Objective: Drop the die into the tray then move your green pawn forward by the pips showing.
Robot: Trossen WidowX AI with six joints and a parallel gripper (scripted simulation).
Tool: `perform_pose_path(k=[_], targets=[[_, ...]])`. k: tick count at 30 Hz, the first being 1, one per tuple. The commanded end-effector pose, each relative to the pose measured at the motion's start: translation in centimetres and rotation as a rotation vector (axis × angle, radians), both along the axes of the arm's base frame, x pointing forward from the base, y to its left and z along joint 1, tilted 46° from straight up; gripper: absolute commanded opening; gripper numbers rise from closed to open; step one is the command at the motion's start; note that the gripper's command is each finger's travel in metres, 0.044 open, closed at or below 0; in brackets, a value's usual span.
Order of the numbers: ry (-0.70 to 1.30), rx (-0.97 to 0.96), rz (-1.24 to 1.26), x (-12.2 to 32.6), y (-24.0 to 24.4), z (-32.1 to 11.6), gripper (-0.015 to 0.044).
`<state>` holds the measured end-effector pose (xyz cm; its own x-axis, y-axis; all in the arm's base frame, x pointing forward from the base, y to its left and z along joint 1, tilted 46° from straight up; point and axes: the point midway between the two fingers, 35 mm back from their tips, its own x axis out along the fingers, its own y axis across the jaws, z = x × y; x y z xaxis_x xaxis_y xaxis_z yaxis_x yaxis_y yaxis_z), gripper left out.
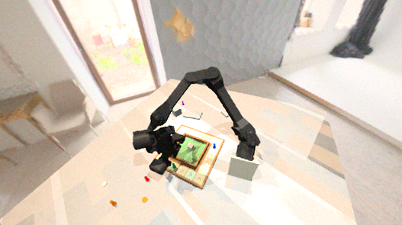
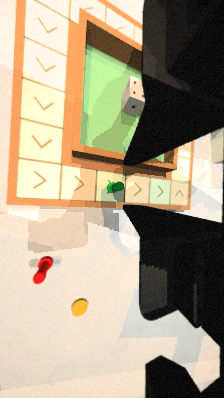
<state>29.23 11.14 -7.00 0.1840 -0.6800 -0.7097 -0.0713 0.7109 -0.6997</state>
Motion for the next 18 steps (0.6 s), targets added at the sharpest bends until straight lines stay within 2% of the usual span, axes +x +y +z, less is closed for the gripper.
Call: perform_pose_path(k=[1, 18], targets=[[0.006, -0.008, 0.003, 0.0, -0.5, -0.5, 0.0200], [0.006, -0.009, 0.003, 0.5, -2.4, -2.4, 0.0200]])
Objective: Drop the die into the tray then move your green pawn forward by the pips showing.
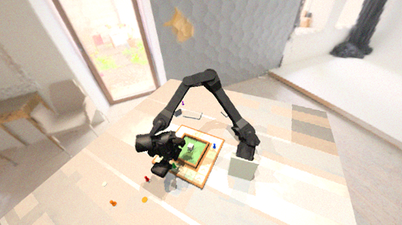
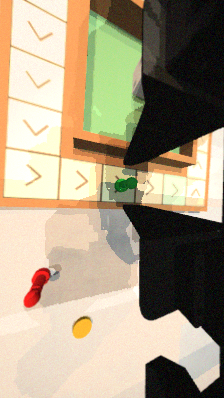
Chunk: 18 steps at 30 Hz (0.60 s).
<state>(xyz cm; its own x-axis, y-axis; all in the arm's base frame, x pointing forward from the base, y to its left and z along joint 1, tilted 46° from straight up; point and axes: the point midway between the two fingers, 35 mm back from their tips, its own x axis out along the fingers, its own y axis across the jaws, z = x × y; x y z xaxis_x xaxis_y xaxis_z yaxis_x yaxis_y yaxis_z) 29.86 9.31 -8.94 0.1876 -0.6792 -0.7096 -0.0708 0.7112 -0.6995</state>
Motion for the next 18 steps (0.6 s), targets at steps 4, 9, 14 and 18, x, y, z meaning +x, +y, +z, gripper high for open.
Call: perform_pose_path(k=[4, 9, 14, 18], targets=[[0.008, -0.010, 0.001, -0.01, -1.01, -0.84, 0.0200], [0.008, -0.010, 0.001, 0.02, -1.18, -0.99, 0.0147], [0.008, -0.010, 0.001, 0.02, -1.18, -0.99, 0.0055], [0.008, -0.010, 0.001, 0.02, -1.18, -0.99, 0.0029]])
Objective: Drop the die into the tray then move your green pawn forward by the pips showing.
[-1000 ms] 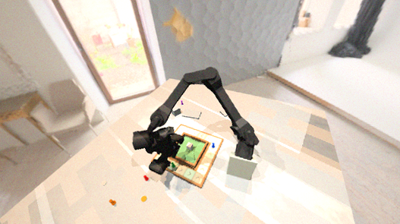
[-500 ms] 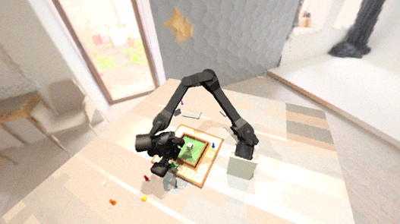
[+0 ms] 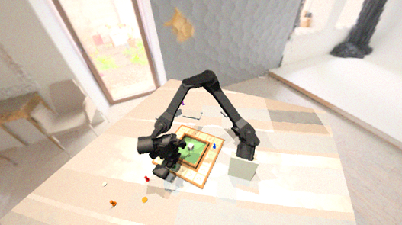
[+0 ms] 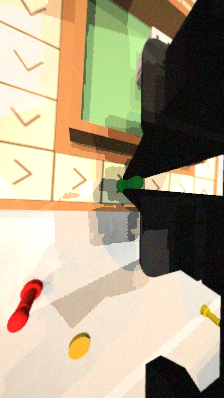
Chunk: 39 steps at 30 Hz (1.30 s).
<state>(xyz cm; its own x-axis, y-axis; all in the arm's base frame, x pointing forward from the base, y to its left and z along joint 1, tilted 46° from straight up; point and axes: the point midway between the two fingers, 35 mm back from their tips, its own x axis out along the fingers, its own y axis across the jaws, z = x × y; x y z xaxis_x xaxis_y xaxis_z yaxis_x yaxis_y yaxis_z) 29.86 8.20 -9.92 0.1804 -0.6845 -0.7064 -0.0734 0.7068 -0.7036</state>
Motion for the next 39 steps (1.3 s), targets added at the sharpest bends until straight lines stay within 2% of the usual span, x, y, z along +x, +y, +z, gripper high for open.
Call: perform_pose_path(k=[1, 7, 23, 39], targets=[[0.001, -0.004, 0.004, 0.0, -0.1, 0.0, 0.0022], [0.002, 0.000, 0.006, 0.0, 0.8, 0.6, 0.0000], [0.004, 0.002, 0.004, -2.3, 8.7, 8.8, 0.0000], [0.006, 0.001, 0.004, -5.5, 6.3, 7.5, 0.0000]])
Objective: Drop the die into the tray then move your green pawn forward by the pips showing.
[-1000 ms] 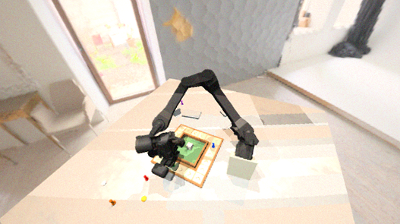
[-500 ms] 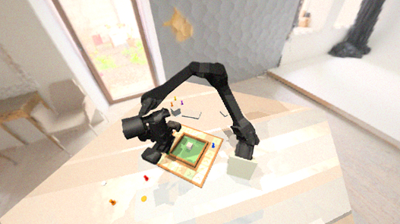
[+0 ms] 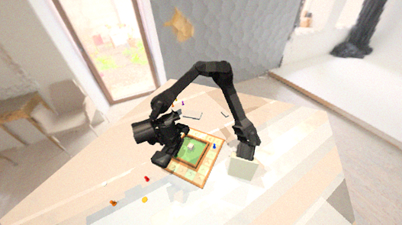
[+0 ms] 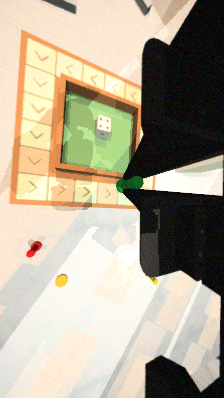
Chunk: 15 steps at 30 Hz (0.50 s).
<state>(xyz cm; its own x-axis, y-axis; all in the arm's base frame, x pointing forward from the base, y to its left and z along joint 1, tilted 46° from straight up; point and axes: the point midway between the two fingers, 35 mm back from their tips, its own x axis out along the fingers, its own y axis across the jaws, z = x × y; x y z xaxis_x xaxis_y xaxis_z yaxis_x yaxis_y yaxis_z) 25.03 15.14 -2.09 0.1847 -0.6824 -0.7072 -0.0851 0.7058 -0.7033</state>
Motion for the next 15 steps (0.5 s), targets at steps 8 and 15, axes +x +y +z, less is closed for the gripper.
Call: perform_pose_path(k=[8, 15], targets=[[0.002, 0.000, -0.007, -2.8, -2.4, -1.1, 0.0000], [0.003, -0.001, -0.007, -4.7, -4.1, -1.7, 0.0000]])
